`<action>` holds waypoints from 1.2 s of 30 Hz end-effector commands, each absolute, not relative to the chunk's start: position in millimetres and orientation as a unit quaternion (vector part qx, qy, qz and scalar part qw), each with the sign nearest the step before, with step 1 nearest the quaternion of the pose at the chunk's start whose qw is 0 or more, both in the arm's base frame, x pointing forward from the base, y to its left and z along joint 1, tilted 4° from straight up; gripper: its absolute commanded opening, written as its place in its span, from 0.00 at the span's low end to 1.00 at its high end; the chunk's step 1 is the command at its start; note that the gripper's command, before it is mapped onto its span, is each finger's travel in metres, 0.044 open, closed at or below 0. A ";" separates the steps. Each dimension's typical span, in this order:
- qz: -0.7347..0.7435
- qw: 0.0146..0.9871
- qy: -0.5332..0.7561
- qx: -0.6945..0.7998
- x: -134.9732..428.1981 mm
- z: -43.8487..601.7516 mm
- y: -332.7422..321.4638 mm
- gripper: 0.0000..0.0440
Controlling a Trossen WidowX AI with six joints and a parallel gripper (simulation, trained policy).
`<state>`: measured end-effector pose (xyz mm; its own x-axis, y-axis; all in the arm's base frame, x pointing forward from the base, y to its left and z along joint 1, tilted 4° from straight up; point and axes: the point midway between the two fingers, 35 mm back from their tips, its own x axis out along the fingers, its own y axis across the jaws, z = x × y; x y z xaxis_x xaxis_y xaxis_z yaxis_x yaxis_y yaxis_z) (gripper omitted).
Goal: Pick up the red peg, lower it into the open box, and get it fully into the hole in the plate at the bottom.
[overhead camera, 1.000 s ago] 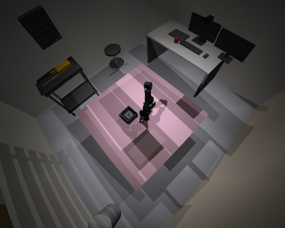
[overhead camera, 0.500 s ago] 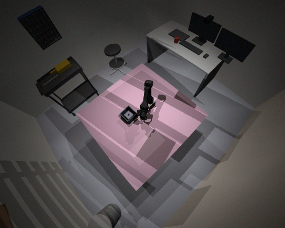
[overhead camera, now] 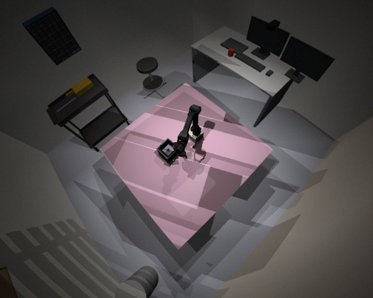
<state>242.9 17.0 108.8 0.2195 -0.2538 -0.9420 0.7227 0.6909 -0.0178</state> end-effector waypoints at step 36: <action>-0.391 0.708 0.500 0.310 305.0 90.9 -88.8 0.02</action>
